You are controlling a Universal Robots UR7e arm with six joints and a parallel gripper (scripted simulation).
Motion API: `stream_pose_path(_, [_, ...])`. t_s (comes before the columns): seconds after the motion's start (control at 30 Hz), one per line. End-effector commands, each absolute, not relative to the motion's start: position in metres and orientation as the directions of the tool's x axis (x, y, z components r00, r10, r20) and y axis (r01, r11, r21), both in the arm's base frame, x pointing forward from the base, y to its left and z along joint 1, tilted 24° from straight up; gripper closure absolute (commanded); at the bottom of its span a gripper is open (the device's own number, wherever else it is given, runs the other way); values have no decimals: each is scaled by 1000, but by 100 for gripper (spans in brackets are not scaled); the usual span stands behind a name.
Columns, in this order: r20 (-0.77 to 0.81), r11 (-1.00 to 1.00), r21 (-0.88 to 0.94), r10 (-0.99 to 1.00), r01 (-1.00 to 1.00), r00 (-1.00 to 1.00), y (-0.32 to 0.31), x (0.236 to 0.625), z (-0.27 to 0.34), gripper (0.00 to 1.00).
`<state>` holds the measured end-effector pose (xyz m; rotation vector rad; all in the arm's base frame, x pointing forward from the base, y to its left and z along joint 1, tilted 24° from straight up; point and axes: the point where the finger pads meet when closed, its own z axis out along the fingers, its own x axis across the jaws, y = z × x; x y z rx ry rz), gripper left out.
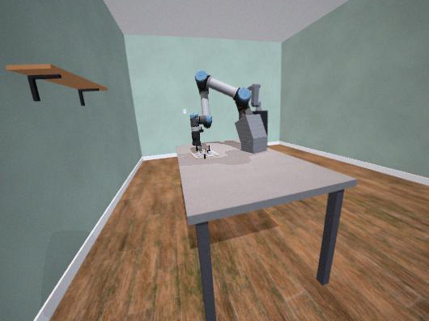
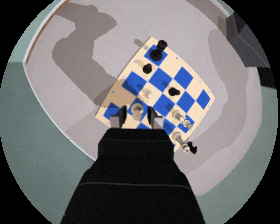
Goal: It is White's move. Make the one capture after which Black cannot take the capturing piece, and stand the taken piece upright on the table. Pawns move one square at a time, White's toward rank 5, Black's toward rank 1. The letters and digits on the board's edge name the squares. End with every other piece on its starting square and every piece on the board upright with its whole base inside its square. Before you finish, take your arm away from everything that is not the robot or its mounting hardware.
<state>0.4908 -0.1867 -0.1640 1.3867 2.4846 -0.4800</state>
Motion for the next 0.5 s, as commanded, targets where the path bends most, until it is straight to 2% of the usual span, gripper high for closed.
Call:
stream_pose_path(0.0, [-376,492,-159,772,856,-513,-187,491,-163,21])
stream_pose_path(0.2, [-376,492,-159,772,856,-513,-187,491,-163,21])
stream_pose_path(0.23, [-376,492,-159,772,856,-513,-187,491,-163,100])
stream_pose_path(0.47, [-376,492,-159,772,856,-513,-187,491,-163,100])
